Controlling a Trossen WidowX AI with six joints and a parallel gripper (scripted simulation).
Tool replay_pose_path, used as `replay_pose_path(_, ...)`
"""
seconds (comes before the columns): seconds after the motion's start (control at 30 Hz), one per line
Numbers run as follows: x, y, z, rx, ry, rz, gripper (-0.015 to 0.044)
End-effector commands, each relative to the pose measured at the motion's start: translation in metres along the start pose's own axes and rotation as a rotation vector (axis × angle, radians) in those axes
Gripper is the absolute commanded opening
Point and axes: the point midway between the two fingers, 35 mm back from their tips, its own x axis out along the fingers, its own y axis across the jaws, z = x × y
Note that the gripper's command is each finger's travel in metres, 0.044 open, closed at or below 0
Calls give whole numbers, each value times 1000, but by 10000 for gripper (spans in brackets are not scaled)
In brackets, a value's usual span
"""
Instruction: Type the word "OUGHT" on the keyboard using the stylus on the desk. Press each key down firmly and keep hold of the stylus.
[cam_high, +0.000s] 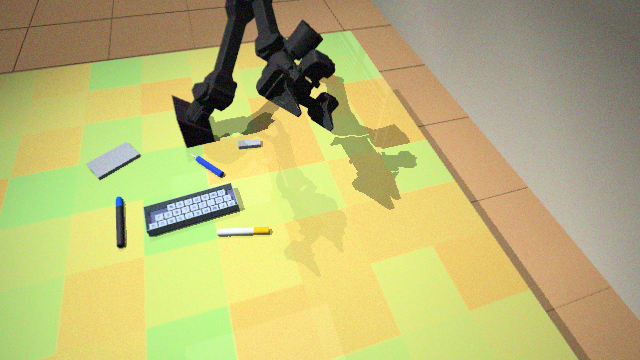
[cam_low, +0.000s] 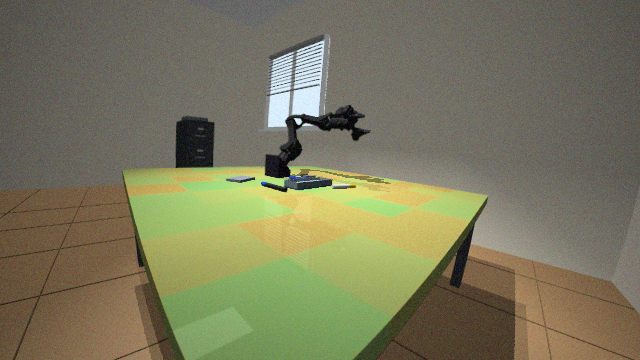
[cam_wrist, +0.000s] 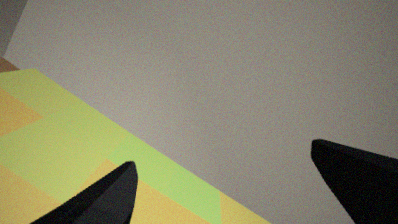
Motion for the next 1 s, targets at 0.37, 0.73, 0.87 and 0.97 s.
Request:
replay_pose_path(0.37, 26, -25, -147, -33, 624, 84, 125)
replay_pose_path(0.73, -28, -24, -276, 291, 1300, 395, 0)
replay_pose_path(0.87, -52, -18, -296, 530, 1465, 514, 0)
replay_pose_path(0.97, -56, -16, -298, 577, 1487, 533, 0)
